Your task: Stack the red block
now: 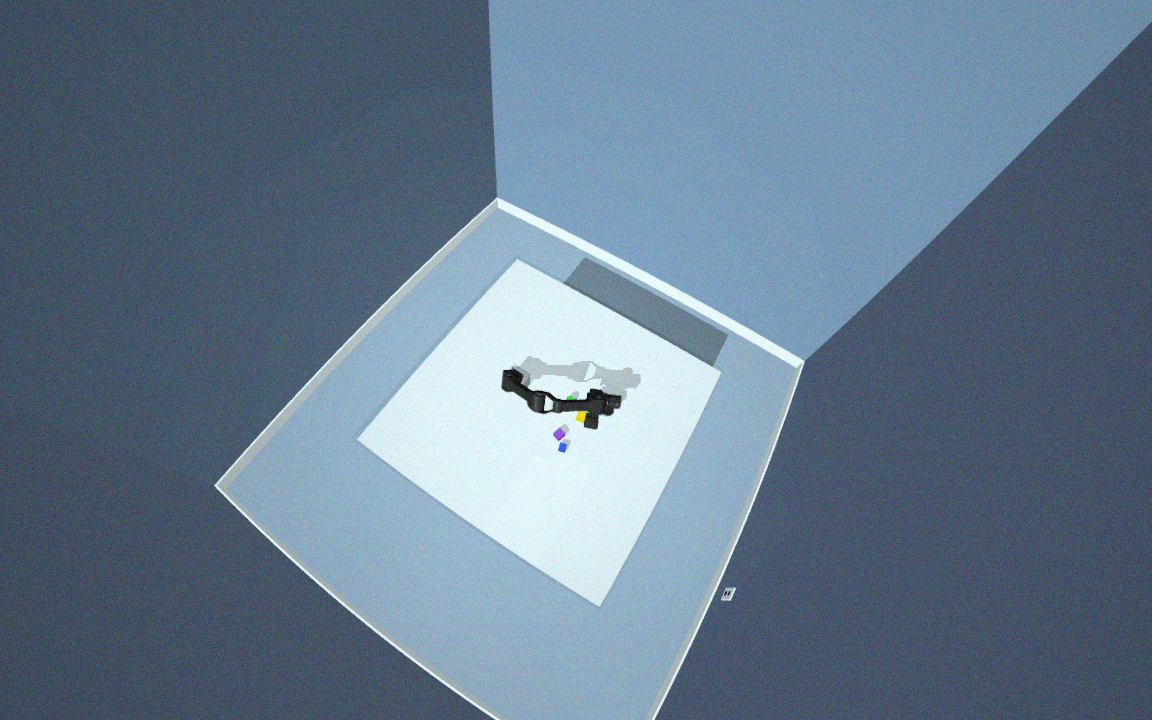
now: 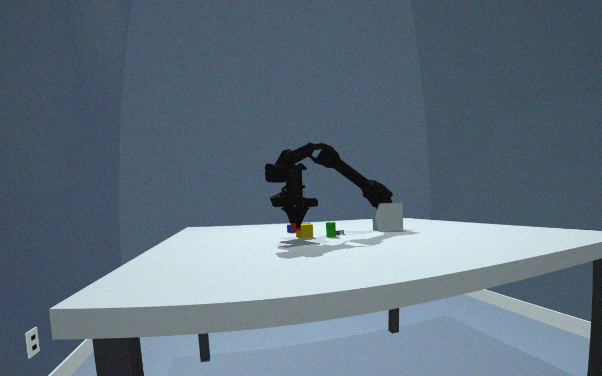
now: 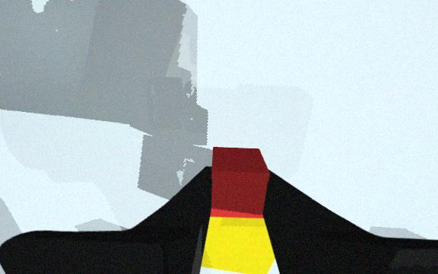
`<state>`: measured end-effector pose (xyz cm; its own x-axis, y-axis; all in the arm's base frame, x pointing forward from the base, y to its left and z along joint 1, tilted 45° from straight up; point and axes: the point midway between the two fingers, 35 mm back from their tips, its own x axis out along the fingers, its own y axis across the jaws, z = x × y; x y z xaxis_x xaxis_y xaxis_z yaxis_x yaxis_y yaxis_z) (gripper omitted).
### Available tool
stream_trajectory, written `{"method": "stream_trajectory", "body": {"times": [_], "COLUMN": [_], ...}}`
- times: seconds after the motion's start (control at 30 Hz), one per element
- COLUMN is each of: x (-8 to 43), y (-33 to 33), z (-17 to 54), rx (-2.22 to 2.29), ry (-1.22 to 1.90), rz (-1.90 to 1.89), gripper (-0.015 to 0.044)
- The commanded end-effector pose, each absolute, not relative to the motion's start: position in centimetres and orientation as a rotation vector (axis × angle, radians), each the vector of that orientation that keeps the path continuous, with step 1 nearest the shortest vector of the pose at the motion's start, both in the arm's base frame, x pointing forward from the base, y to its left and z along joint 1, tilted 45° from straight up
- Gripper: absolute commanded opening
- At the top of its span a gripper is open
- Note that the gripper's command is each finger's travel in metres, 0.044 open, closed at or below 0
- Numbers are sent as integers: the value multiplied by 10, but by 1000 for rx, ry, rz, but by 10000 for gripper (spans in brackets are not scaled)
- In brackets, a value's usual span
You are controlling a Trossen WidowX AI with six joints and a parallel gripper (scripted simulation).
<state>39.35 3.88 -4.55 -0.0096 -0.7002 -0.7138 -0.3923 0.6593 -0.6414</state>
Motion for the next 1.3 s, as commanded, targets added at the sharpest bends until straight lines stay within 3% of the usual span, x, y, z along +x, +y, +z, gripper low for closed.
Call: {"method": "stream_trajectory", "body": {"times": [0.0,0.8,1.27], "x": [395,395,352], "y": [55,101,112], "z": [-30,19,17], "rx": [-904,-902,-901], "ry": [1622,1623,1625], "rz": [-307,-304,-299], "gripper": [0,0,0]}}
